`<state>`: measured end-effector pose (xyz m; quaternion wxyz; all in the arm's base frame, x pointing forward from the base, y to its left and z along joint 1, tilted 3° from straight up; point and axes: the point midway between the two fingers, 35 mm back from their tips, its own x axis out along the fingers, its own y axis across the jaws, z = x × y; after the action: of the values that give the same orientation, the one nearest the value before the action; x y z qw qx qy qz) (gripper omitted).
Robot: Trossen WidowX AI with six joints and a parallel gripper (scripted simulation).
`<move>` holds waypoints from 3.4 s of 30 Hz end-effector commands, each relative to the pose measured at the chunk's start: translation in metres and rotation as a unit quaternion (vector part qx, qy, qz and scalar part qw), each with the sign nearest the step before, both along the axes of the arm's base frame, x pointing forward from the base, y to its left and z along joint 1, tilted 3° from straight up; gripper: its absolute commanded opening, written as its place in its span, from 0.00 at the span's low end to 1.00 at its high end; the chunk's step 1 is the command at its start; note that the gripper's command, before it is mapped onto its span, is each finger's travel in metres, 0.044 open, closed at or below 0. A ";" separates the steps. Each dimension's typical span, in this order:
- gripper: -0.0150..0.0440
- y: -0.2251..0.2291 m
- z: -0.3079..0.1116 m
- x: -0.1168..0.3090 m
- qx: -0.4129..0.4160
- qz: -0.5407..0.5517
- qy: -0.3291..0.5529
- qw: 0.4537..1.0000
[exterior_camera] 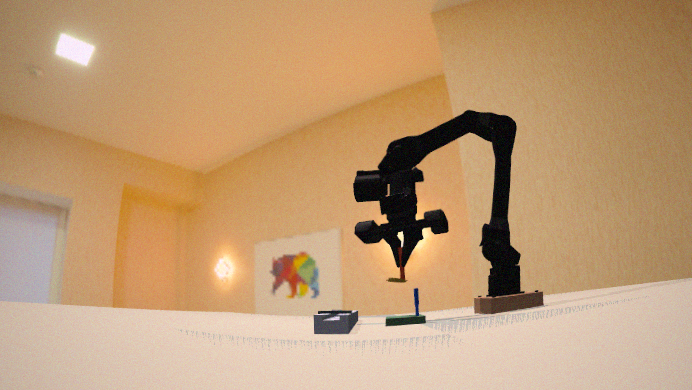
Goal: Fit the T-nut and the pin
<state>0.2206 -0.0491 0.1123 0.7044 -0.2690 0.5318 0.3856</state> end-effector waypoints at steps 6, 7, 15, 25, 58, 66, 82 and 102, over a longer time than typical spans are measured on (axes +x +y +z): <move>0.00 -0.001 0.017 0.000 -0.004 0.001 -0.004 1.000; 0.00 -0.001 0.018 0.000 -0.004 0.001 -0.004 1.000; 0.00 -0.004 0.023 0.004 -0.004 0.009 -0.004 1.000; 0.00 -0.014 0.027 0.017 -0.006 0.031 -0.005 0.999; 0.00 -0.052 0.031 0.057 -0.008 0.102 -0.008 0.995; 0.00 -0.062 0.030 0.066 -0.008 0.120 -0.010 0.993; 0.00 -0.081 0.026 0.083 -0.006 0.150 -0.013 0.989; 0.00 -0.106 0.017 0.101 -0.004 0.198 -0.017 0.980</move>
<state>0.3195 -0.1503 0.1294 0.6259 -0.3724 0.4603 0.5077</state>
